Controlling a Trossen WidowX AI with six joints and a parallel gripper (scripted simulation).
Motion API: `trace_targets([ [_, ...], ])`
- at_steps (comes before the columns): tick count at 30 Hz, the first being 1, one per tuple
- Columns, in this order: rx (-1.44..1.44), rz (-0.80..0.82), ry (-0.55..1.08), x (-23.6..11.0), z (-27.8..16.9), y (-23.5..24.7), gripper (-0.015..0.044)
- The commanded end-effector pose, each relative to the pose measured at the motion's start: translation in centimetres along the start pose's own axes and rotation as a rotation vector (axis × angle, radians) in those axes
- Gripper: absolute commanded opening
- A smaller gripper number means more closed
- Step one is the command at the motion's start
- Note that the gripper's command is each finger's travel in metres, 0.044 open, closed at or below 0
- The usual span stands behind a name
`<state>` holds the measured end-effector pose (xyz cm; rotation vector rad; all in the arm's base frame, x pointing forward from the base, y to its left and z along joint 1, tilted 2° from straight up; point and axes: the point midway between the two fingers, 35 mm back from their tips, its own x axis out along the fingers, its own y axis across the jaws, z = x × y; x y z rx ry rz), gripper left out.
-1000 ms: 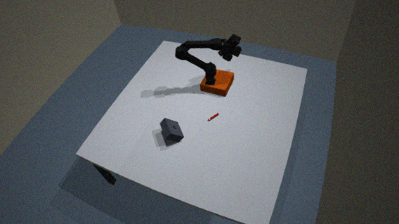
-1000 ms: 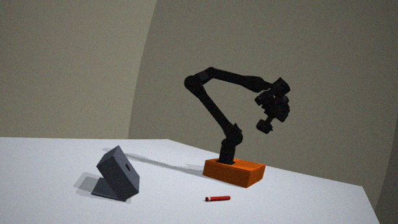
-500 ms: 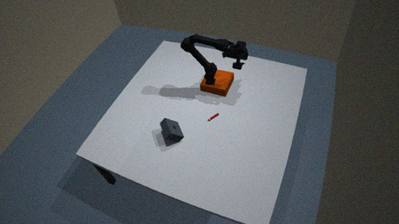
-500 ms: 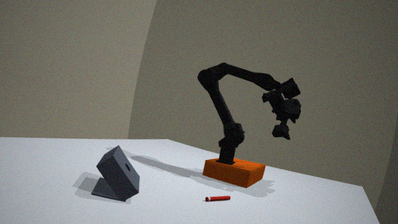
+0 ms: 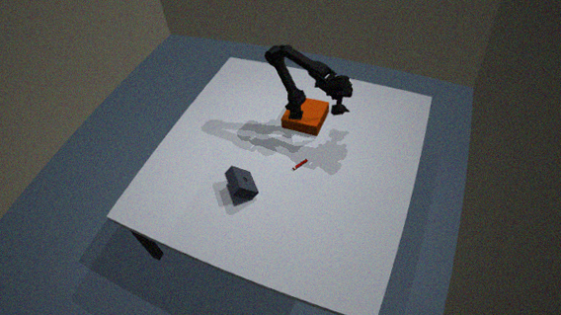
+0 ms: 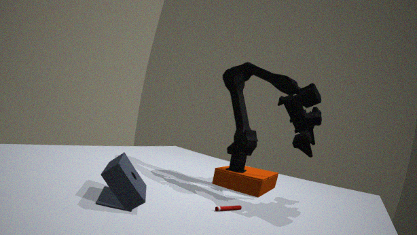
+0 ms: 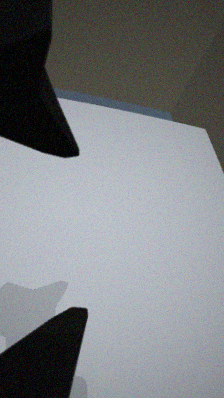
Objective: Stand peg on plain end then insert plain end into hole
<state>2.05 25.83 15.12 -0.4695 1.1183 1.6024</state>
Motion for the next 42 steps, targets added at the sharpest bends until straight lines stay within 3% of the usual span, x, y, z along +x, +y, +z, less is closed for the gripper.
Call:
trace_targets([
  [1,-0.089,-0.081,0.015,-0.5,0.5,-3.2,0.044],
  [12,-0.288,-0.259,0.135,-3.5,-0.5,-13.1,0.044],
  [21,-0.493,-0.296,0.295,-6.1,-3.7,-19.8,0.044],
  [42,-0.985,-0.049,0.575,-12.1,-15.2,-29.3,0.044],
])
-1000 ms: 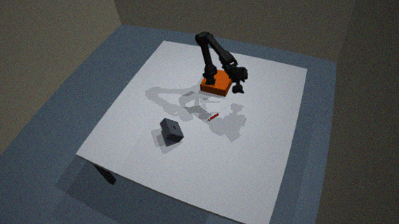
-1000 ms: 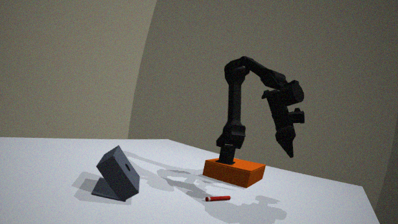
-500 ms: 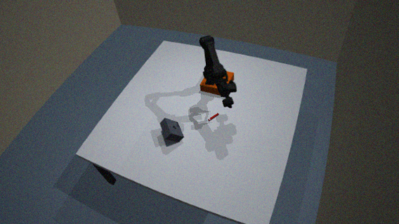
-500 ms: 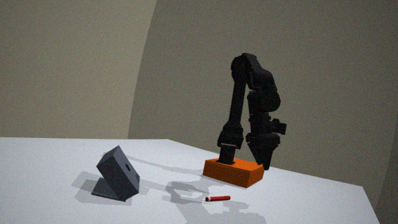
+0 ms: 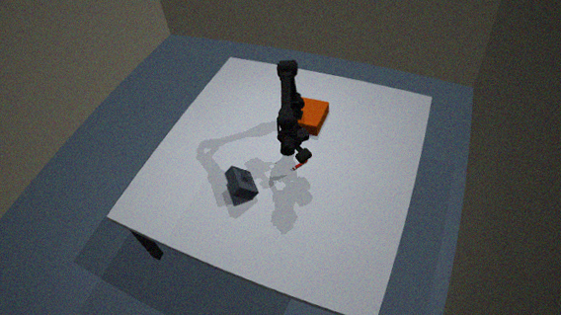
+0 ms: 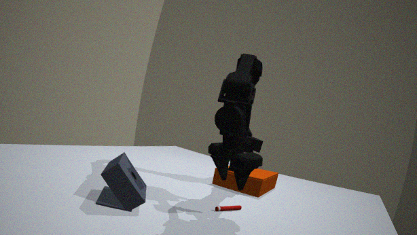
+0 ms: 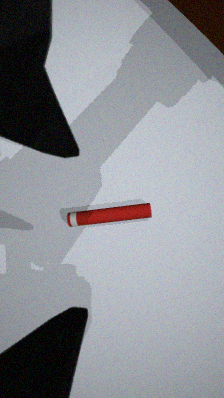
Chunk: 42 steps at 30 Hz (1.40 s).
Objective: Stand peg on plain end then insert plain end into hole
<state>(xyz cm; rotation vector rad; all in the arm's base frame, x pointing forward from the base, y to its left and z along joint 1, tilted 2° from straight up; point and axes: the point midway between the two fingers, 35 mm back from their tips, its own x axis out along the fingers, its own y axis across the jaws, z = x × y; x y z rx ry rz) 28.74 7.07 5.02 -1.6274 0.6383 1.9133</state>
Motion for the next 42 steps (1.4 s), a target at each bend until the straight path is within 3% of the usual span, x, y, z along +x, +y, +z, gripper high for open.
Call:
trace_targets([
  [1,-0.057,0.019,0.001,0.1,-1.1,0.5,0.044],
  [42,-0.057,0.019,0.001,5.9,-2.2,0.5,0.044],
])
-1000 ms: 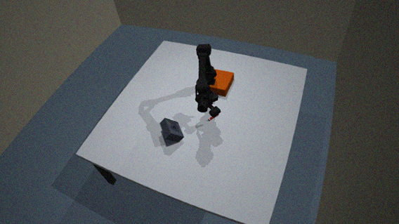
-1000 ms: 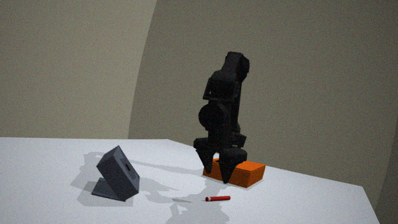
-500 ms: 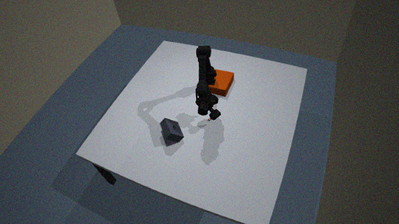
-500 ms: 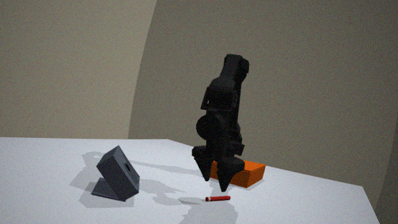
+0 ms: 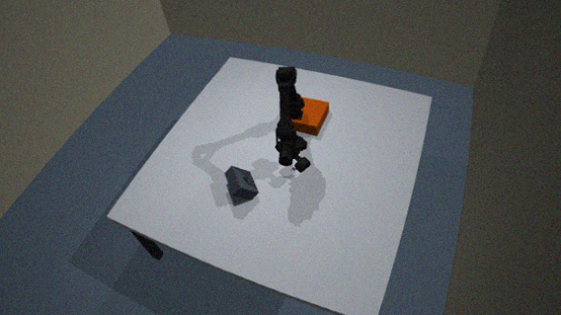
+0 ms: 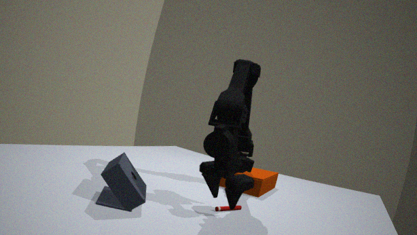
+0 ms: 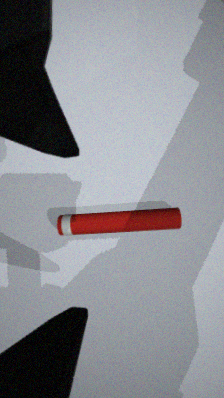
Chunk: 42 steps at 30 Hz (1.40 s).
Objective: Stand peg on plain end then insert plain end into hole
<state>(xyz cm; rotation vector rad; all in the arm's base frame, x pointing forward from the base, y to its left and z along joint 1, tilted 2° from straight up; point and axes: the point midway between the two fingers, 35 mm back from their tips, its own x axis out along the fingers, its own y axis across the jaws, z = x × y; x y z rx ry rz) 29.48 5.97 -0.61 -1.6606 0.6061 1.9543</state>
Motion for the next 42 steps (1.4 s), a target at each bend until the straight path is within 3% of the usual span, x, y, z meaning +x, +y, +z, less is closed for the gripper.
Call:
trace_targets([
  [1,-0.005,0.006,0.0,0.7,0.0,0.2,0.044],
  [11,-0.005,0.006,0.0,2.1,-0.2,0.3,0.044],
  [24,-0.005,0.006,0.0,2.1,-0.2,0.3,0.011],
  [31,-0.005,0.006,0.0,2.1,-0.2,0.3,0.011],
  [42,-0.005,0.006,0.0,2.1,-0.2,0.3,0.0049],
])
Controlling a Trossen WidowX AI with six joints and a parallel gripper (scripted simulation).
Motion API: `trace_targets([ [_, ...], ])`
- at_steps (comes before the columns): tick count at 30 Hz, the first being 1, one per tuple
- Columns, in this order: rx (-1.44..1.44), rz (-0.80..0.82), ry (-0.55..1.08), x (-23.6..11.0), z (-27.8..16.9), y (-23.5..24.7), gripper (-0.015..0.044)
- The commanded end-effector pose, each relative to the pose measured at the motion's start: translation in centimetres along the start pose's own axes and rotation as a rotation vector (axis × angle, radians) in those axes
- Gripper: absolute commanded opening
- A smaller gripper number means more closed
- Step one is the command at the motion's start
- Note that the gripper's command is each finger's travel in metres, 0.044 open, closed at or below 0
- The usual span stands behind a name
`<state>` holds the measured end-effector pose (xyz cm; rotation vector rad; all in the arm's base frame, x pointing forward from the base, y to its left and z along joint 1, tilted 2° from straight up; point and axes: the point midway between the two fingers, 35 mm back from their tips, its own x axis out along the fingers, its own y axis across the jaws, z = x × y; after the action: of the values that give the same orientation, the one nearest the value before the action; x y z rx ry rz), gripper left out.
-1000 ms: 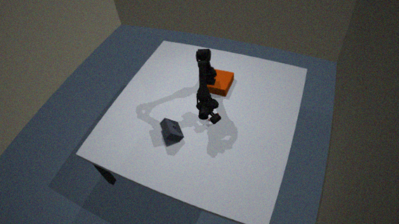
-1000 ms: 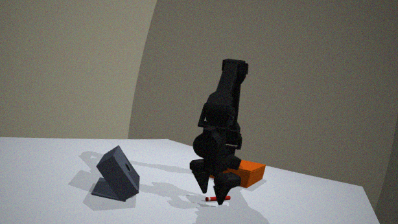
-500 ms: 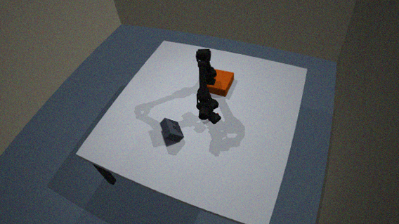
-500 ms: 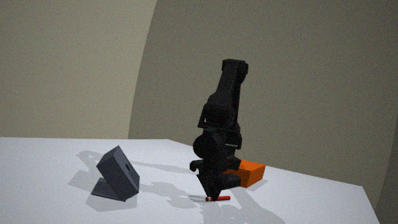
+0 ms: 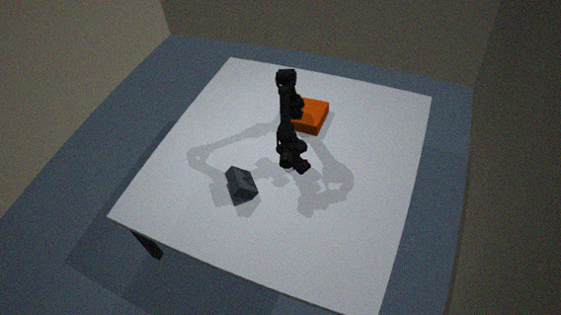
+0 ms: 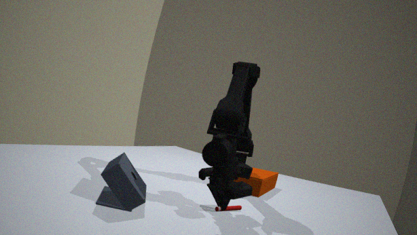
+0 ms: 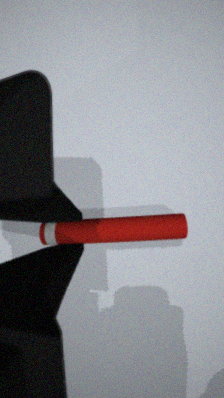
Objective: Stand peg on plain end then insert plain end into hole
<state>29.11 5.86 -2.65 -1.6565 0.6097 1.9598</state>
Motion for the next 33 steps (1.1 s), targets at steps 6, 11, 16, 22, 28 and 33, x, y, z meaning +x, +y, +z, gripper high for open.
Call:
trace_targets([
  [6,-0.001,0.0,0.024,-0.1,0.1,0.0,0.0049],
  [11,0.0,0.0,0.067,-0.4,0.3,0.0,0.0049],
  [16,0.0,0.0,0.11,-0.6,0.6,0.0,0.0049],
  [22,0.0,0.0,0.162,-0.9,0.9,0.0,0.0049],
  [28,0.0,0.0,0.214,-1.2,1.2,0.0,0.0049],
  [33,0.0,-0.001,0.257,-1.4,1.4,0.0,0.0049],
])
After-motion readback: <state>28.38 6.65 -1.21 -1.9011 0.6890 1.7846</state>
